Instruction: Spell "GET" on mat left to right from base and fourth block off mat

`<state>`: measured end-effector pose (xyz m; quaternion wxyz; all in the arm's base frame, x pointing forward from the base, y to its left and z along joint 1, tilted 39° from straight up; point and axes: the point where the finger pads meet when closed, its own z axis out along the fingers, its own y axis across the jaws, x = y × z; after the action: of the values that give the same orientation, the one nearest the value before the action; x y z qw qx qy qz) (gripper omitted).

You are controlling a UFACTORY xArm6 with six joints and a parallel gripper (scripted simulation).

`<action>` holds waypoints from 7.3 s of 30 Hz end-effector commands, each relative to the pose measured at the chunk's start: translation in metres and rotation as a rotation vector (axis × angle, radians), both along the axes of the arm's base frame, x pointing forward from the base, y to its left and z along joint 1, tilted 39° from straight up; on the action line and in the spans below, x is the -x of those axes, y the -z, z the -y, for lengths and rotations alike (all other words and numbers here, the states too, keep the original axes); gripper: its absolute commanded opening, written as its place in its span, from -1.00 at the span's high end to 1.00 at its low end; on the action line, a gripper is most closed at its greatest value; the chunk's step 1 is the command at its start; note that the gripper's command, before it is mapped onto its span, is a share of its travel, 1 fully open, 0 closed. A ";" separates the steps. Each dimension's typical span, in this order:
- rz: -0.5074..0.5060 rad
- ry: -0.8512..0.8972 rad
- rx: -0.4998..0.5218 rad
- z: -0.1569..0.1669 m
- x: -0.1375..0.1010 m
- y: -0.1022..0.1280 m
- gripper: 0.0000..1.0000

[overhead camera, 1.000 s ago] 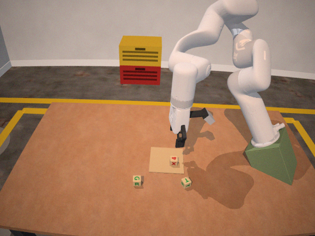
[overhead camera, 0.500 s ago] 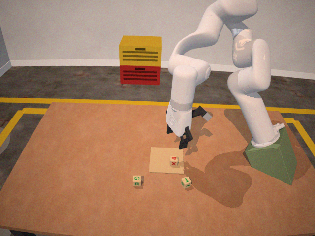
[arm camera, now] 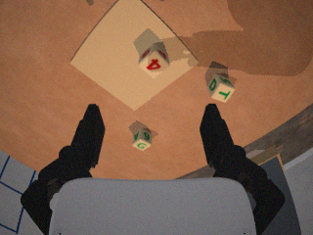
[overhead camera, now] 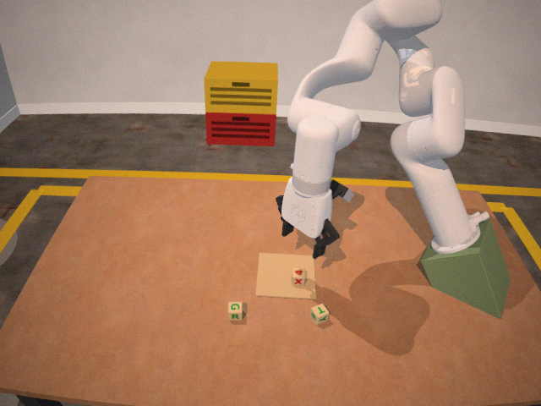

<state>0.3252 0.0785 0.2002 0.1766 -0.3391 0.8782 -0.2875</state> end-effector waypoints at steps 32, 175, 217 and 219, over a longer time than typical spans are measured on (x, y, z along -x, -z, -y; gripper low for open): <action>-0.292 -0.585 0.365 0.007 -0.010 0.018 -1.00; -0.301 -0.602 0.375 0.027 -0.037 0.058 -0.37; -0.301 -0.602 0.375 0.027 -0.038 0.058 -0.37; -0.301 -0.602 0.375 0.027 -0.038 0.058 -0.37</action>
<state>0.3624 0.0508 0.1417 0.0561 -0.6467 0.6877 -0.3252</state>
